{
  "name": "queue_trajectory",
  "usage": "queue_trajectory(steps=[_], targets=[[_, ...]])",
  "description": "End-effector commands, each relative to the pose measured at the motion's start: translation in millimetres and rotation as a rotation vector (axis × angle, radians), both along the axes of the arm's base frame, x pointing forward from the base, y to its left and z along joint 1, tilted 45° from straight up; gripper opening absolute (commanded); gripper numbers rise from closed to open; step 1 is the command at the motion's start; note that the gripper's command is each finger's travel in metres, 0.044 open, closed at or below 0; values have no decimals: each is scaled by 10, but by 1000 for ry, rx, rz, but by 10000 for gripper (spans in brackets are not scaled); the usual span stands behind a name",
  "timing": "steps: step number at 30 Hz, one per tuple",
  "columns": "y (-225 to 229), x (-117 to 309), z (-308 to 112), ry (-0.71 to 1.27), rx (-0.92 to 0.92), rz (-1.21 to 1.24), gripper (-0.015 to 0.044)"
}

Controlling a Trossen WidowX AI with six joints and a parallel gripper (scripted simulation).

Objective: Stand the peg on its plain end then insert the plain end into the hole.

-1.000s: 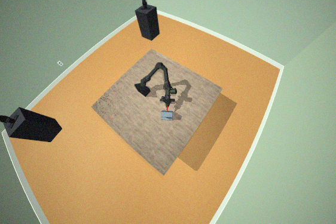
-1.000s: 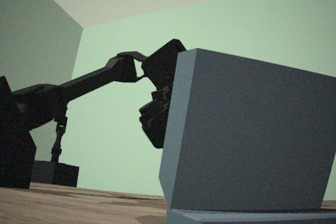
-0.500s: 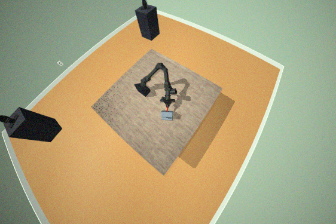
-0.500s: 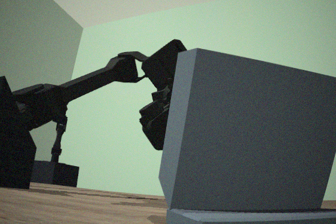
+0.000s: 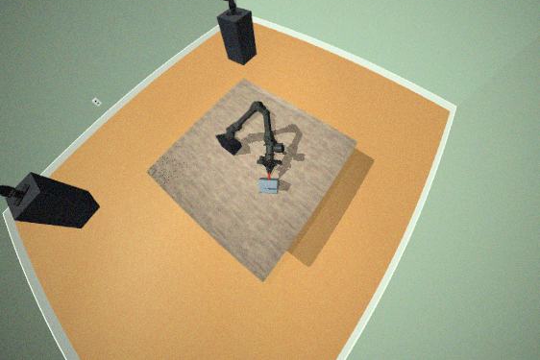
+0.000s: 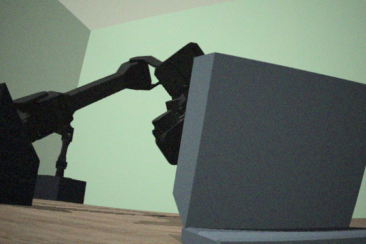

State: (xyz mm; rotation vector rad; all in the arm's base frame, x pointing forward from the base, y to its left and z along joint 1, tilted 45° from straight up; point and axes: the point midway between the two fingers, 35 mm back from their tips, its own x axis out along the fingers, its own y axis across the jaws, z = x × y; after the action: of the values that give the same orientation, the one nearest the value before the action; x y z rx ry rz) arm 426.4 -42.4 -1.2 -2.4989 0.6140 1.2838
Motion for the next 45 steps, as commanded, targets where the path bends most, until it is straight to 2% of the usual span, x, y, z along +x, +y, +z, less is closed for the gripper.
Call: queue_trajectory(steps=[1,45], targets=[[2,13,-40,4,0,4,0],[-54,119,-188,4,0,4,0]])
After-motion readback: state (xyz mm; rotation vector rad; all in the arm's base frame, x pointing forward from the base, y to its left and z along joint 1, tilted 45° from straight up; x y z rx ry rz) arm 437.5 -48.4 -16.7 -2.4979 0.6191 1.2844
